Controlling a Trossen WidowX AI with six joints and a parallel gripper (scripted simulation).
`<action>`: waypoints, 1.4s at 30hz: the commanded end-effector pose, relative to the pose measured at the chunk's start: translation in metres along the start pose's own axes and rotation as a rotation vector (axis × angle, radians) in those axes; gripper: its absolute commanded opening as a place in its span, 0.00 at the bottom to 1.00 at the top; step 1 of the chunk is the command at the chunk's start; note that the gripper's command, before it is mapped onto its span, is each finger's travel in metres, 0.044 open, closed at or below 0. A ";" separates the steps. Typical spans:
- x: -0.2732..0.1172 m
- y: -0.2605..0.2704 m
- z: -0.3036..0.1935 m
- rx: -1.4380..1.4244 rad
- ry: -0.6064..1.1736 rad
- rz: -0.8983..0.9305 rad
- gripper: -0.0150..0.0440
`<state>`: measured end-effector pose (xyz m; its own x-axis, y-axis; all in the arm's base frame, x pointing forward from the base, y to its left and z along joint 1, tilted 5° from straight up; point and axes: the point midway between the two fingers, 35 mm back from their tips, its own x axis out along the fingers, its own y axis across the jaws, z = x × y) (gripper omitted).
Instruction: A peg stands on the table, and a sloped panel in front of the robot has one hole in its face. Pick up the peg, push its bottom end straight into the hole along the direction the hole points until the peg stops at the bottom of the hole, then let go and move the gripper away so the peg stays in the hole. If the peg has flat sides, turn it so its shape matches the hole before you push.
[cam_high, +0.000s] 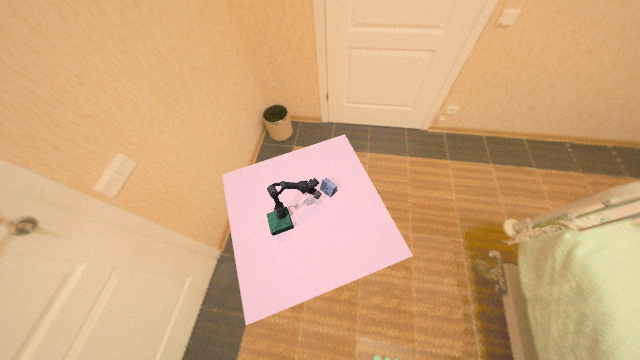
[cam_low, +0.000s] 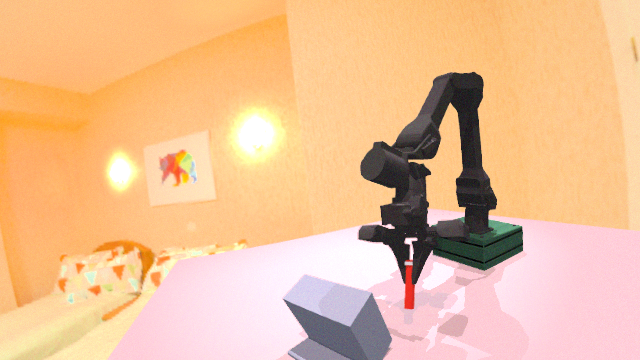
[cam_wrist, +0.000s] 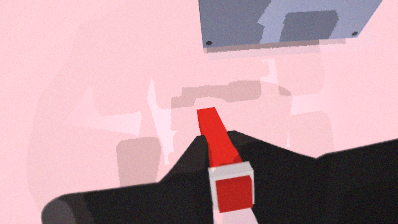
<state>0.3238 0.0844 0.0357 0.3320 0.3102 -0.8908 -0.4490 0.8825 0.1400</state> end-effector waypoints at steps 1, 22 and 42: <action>0.002 -0.002 -0.002 0.011 -0.017 0.005 0.25; 0.007 -0.017 -0.002 0.035 -0.145 0.004 0.25; 0.007 -0.031 -0.005 0.048 -0.265 -0.003 0.25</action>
<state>0.3379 0.0590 0.0252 0.5354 0.3782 -0.7552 -0.4132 0.8971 0.1564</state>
